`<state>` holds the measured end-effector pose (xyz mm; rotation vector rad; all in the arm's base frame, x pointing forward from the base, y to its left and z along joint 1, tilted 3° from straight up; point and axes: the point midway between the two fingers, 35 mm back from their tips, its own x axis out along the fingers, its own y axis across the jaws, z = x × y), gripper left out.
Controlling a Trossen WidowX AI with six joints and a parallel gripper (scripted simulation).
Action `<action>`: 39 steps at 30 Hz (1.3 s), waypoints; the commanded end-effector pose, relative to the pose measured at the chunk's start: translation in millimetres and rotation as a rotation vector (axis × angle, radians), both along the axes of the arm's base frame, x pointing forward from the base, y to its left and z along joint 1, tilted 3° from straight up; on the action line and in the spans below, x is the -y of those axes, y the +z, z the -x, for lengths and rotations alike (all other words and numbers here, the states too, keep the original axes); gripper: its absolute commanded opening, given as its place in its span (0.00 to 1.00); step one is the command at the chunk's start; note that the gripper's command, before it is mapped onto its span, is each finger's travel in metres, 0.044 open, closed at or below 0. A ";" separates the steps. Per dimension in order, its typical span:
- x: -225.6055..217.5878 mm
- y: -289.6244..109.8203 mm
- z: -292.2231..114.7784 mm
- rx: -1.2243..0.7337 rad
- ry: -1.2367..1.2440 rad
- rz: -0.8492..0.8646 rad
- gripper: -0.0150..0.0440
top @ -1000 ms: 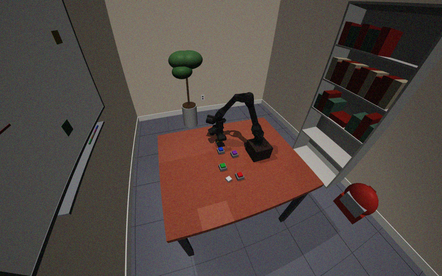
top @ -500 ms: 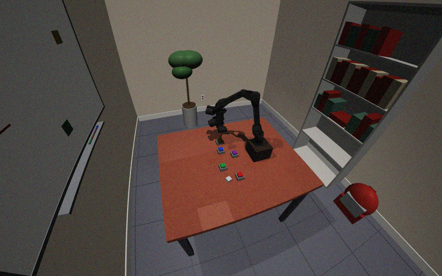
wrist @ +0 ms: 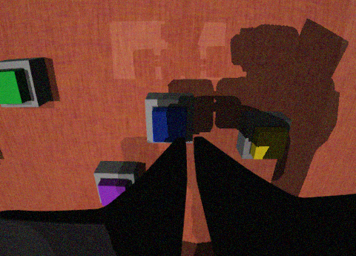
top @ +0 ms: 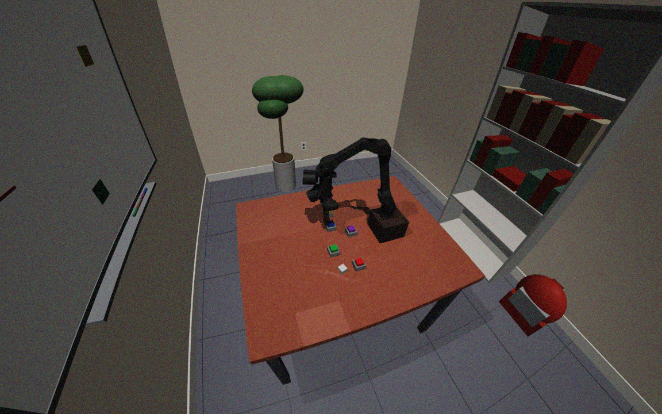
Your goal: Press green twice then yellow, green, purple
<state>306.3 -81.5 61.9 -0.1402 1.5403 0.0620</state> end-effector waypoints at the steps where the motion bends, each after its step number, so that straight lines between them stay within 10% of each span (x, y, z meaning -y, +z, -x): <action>1: -47.3 -2.7 -9.2 -0.002 -0.009 -0.009 0.29; 12: -172.0 -7.9 2.0 -0.009 -0.056 -0.008 0.29; 39: -172.6 -92.0 1.6 -0.009 -0.058 -0.008 0.29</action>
